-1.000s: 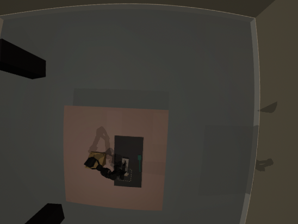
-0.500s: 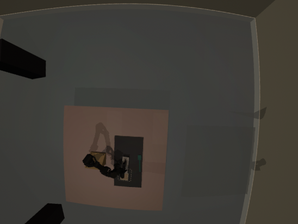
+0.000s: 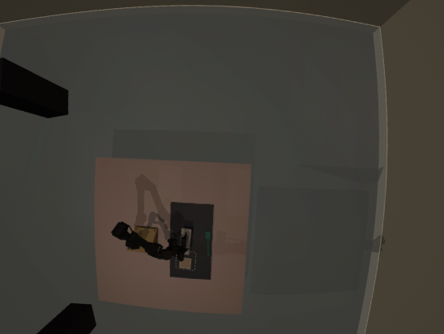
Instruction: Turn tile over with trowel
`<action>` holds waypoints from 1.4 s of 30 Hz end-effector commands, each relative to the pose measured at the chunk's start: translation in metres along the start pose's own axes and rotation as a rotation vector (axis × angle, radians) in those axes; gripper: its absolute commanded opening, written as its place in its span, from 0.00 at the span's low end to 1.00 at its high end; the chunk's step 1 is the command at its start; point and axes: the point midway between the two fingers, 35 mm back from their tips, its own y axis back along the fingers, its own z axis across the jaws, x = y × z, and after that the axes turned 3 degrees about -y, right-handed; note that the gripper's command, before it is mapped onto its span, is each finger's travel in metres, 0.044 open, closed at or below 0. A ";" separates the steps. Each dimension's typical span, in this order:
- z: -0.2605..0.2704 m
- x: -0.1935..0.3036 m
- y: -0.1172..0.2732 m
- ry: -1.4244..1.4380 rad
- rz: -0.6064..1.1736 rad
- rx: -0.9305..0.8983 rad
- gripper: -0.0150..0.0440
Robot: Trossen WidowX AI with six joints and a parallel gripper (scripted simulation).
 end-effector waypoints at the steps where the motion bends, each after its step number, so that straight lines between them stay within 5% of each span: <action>1: -0.007 -0.003 0.003 0.001 0.006 0.018 0.25; 42: -0.001 -0.002 0.002 -0.002 0.004 0.001 0.25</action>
